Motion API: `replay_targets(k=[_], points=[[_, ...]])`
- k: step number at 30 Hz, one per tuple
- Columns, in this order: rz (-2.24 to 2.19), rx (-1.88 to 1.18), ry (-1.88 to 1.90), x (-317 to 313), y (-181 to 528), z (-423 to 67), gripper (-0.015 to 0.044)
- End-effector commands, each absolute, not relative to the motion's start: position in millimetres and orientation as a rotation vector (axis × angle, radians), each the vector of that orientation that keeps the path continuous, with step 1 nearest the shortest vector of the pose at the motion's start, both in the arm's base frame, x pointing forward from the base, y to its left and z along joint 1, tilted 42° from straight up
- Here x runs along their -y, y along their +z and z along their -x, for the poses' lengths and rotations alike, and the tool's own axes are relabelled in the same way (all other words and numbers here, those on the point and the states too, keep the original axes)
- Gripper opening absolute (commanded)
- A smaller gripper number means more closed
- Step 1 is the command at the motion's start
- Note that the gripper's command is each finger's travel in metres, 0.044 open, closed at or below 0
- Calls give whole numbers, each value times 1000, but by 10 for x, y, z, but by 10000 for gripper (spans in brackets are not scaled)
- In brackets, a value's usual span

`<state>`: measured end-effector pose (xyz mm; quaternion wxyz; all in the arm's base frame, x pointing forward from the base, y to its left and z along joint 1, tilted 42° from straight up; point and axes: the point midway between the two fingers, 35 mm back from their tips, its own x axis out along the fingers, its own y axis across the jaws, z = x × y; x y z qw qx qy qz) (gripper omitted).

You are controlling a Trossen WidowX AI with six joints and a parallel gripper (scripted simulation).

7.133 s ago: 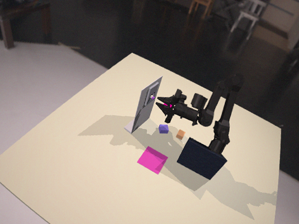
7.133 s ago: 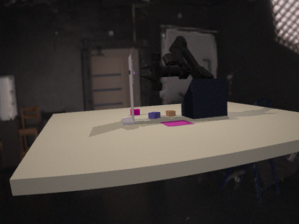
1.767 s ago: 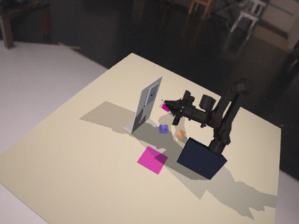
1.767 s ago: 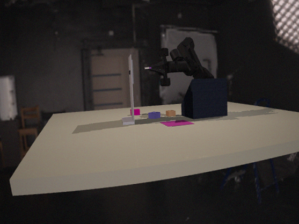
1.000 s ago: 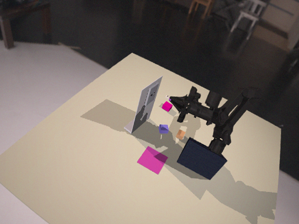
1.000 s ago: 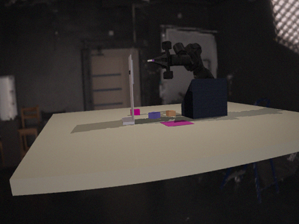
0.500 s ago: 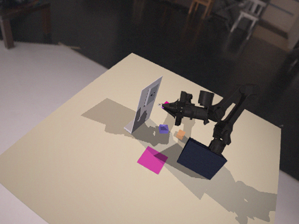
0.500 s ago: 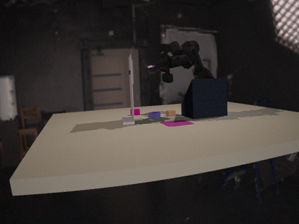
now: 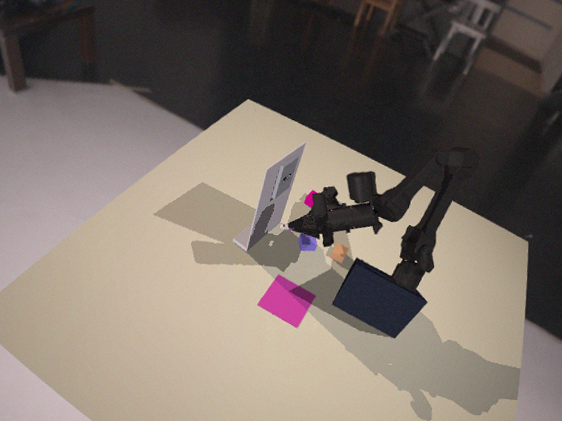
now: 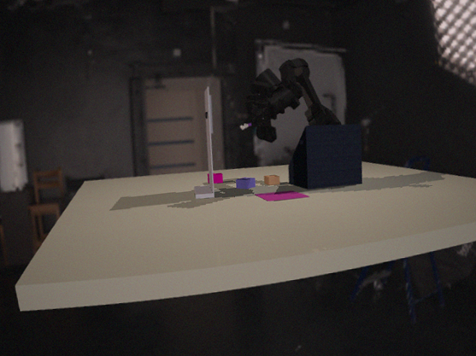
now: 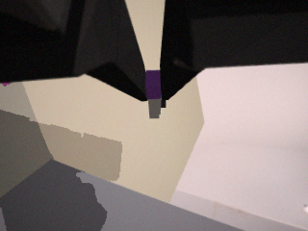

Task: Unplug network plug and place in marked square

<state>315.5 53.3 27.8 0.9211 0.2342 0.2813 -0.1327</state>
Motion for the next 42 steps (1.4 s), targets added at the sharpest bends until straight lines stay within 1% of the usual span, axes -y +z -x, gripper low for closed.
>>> replay_targets(k=[1, 14, 31, 42], points=[[-437, -659, -281, -532, 142, -3163, 0], [-299, -975, -329, -449, -371, -3017, 0], [-177, -1382, -366, -329, -847, -2654, 0], [-170, -1415, -368, -259, -948, -2618, 0]])
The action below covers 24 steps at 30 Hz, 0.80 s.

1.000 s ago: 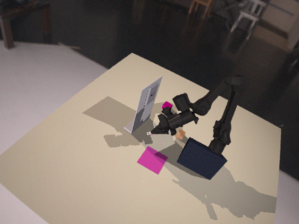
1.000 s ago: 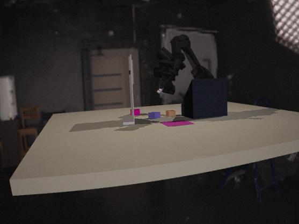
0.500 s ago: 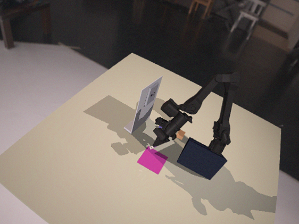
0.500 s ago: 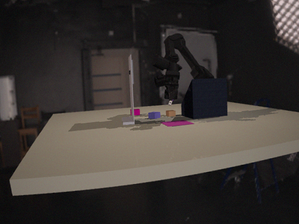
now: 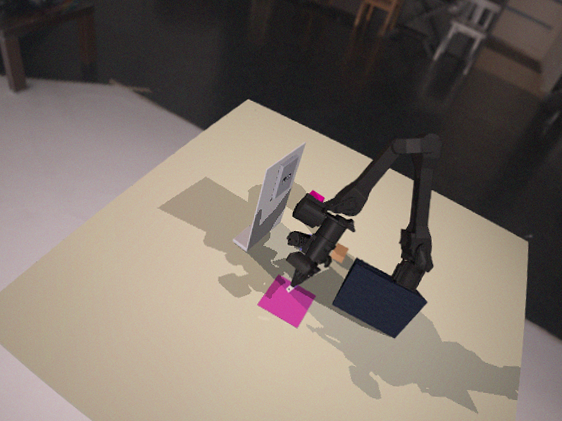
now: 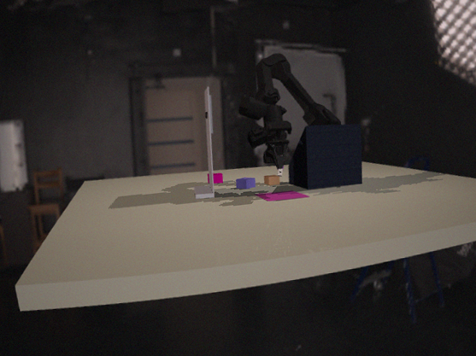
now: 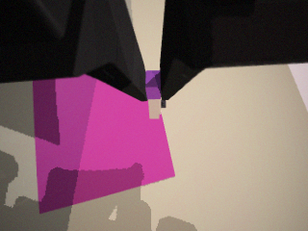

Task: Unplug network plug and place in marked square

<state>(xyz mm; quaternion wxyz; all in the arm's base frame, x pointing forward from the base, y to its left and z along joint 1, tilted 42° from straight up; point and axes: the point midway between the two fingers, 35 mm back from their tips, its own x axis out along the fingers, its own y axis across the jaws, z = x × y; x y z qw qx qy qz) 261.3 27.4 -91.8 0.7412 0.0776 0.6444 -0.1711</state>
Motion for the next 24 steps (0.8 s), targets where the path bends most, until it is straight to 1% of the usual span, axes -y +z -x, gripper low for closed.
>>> replay_targets(k=[1, 24], points=[[-170, -1415, -368, -247, -961, -2617, 0], [-168, -1415, -369, 12, -1249, -2566, 0]])
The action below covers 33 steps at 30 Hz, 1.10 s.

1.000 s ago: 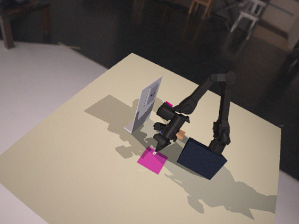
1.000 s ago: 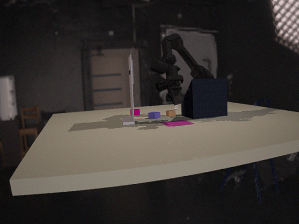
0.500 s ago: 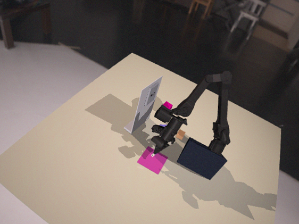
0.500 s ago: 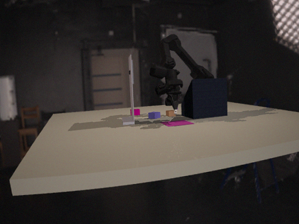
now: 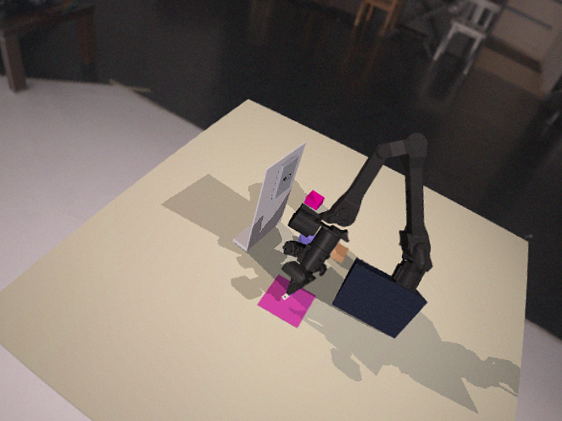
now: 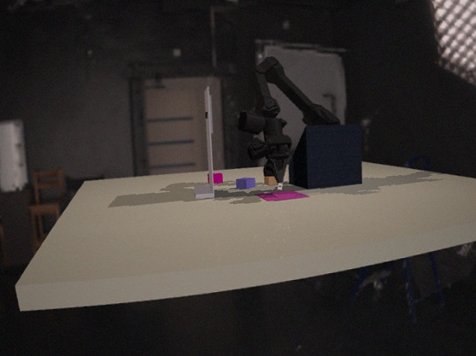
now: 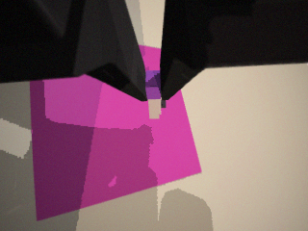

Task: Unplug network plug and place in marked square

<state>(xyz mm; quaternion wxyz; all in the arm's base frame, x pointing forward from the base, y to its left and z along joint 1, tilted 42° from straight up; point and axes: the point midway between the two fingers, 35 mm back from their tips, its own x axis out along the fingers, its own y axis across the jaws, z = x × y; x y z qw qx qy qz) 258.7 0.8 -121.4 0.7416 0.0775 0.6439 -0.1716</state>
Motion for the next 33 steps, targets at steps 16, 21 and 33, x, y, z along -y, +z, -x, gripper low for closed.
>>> replay_targets(k=[16, 21, 33], points=[[-168, -1414, -377, 102, -1325, -2543, 0], [-168, -1414, -377, 102, -1325, -2543, 53], [-168, -1415, -377, 96, -1301, -2543, 156]])
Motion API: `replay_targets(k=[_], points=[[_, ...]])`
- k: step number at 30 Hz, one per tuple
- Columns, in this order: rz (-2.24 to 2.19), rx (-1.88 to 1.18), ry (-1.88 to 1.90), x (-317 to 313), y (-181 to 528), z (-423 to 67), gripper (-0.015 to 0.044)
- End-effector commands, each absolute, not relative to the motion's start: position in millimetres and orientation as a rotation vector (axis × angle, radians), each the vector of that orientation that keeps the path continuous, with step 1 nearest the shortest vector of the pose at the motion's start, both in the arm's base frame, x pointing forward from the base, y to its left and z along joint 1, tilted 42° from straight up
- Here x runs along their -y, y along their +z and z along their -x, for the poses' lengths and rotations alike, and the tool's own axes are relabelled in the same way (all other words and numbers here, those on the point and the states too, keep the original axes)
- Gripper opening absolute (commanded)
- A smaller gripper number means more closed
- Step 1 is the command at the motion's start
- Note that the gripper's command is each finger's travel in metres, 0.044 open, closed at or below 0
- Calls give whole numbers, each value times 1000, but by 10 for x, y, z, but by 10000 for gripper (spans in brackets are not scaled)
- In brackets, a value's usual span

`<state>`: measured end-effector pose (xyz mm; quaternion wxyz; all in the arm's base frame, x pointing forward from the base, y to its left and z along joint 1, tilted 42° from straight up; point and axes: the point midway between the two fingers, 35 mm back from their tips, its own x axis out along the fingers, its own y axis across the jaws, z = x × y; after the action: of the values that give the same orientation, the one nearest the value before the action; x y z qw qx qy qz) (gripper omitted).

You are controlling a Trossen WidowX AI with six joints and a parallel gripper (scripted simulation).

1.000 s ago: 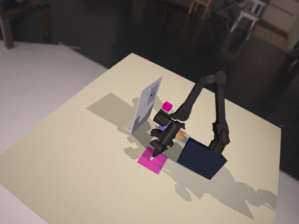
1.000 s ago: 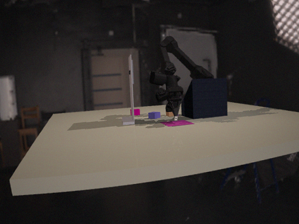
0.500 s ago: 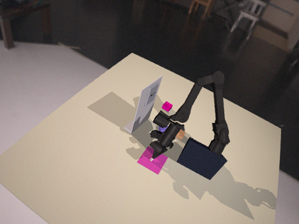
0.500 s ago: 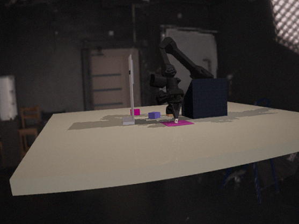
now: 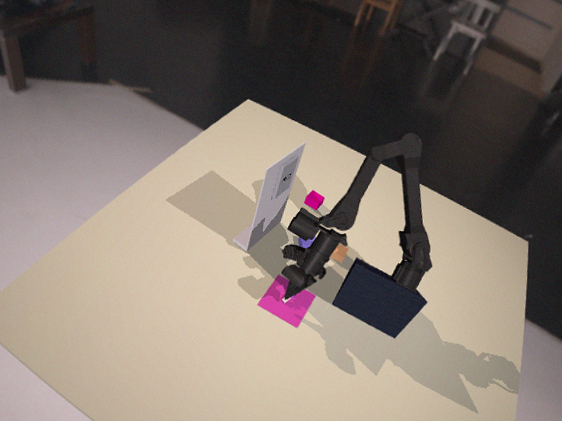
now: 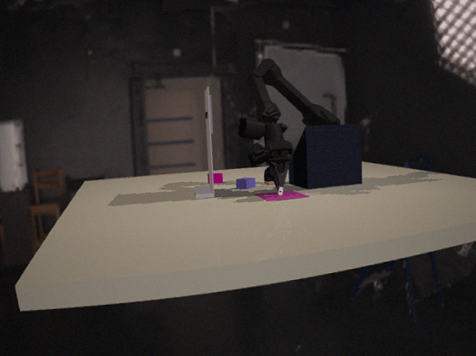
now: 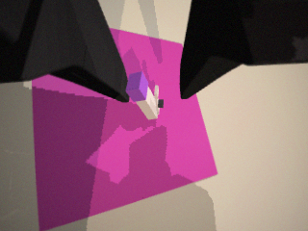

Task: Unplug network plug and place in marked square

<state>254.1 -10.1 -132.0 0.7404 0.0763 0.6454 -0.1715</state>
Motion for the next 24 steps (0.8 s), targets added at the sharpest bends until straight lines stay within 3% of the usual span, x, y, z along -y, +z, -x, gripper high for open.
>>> replay_targets(k=[1, 24], points=[[-168, -1415, -377, 94, -1291, -2542, 156], [-168, -1415, -372, 41, -1075, -2529, 156]])
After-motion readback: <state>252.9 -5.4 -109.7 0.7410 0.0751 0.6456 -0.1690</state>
